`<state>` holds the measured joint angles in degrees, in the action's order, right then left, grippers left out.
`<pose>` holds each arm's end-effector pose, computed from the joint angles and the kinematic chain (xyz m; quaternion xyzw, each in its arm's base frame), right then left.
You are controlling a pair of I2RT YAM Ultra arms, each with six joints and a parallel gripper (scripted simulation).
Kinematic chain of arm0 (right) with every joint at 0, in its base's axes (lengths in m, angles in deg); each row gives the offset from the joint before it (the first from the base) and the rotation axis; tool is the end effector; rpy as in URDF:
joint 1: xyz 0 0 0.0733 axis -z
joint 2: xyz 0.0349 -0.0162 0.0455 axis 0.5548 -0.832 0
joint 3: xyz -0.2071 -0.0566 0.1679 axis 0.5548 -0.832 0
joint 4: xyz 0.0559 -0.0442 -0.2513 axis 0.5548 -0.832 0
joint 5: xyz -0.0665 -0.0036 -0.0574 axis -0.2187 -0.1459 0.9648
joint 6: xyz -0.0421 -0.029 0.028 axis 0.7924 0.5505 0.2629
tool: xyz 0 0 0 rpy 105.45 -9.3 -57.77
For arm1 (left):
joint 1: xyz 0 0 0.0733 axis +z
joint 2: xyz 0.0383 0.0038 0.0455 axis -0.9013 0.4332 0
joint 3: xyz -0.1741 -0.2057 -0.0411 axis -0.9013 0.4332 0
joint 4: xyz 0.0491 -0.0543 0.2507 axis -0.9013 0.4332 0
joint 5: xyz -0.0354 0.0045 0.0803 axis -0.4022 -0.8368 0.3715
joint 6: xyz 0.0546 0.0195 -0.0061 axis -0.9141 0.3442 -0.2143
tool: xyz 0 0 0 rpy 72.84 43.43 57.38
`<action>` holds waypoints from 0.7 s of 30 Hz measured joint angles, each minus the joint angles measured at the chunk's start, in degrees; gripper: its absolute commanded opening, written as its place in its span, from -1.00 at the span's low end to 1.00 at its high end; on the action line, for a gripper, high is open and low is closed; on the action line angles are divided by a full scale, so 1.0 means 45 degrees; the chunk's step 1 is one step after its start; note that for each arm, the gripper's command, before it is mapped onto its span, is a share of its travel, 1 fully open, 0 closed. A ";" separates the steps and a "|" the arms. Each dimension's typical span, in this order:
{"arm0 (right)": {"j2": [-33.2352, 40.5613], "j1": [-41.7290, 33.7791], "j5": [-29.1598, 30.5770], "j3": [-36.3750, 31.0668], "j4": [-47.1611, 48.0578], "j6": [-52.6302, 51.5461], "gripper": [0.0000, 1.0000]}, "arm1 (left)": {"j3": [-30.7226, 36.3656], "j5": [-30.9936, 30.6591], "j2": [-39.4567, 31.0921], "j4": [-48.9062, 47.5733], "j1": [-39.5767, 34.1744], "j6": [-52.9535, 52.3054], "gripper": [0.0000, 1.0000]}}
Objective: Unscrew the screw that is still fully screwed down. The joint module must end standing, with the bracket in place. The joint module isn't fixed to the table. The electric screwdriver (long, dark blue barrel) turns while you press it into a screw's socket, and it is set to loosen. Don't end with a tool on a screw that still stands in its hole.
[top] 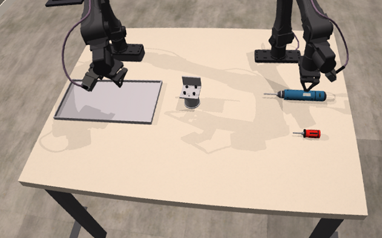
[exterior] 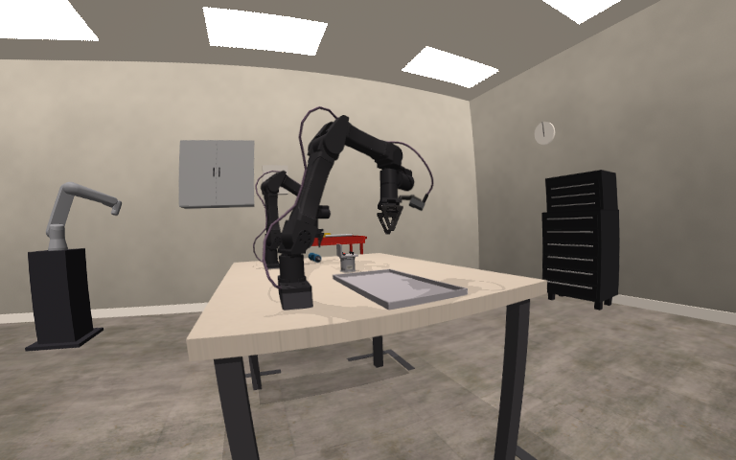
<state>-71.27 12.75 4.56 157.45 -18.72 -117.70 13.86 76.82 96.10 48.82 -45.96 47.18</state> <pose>0.3293 0.1228 0.2596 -0.1366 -0.9874 0.0736 0.0319 0.2374 0.0800 0.2107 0.6942 -0.7198 -0.0035 0.0040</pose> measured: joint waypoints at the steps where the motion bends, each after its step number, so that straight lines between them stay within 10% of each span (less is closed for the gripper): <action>1: -0.0053 -0.0015 -0.0126 0.0000 0.0000 0.0233 0.72 | 0.0000 0.0000 0.0000 0.0000 0.0000 0.0000 0.30; 21: -0.0690 -0.0117 -0.2118 0.0087 0.0024 0.4090 0.72 | 0.0000 0.0000 0.0000 0.0000 0.0000 0.0000 0.30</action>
<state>-74.37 12.22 -4.97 157.85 -18.61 -99.30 13.86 76.82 96.10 48.82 -45.96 47.18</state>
